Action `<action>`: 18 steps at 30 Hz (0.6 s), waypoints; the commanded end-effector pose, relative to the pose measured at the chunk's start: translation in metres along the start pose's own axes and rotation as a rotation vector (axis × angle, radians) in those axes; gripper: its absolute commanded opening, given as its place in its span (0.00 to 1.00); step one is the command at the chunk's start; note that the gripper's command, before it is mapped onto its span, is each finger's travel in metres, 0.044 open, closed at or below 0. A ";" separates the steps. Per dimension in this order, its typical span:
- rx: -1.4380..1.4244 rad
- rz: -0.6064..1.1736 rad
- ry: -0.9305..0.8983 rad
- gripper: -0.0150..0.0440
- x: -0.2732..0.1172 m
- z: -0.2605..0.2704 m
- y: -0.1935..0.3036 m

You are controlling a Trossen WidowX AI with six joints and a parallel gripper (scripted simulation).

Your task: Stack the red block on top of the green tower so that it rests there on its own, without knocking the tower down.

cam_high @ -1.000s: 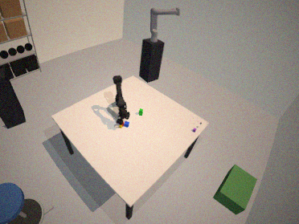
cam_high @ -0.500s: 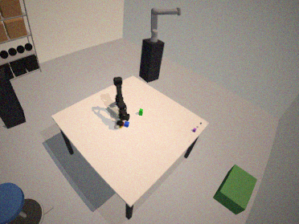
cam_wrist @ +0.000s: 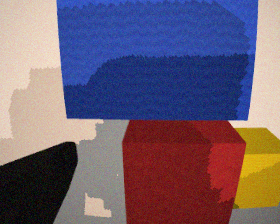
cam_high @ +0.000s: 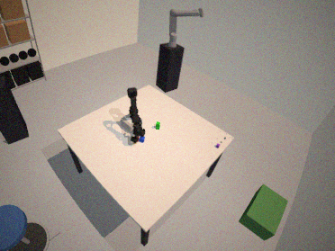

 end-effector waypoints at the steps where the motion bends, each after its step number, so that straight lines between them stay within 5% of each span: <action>1: -0.006 -0.004 -0.002 1.00 0.001 0.001 0.000; 9: -0.006 -0.004 -0.002 1.00 0.001 0.001 0.000; 13: -0.006 -0.004 -0.002 0.82 0.001 0.001 0.000; 18: -0.006 -0.004 -0.002 0.77 0.001 0.001 0.000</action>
Point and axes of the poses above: the point midway between the two fingers, 35 mm back from their tips, its own x axis out along the fingers, its own z axis across the jaws, y = z × x, the point moved 2 cm from there along -x, back along the fingers, and after that the axes turned 9 degrees about -x, right-handed, at the moved point
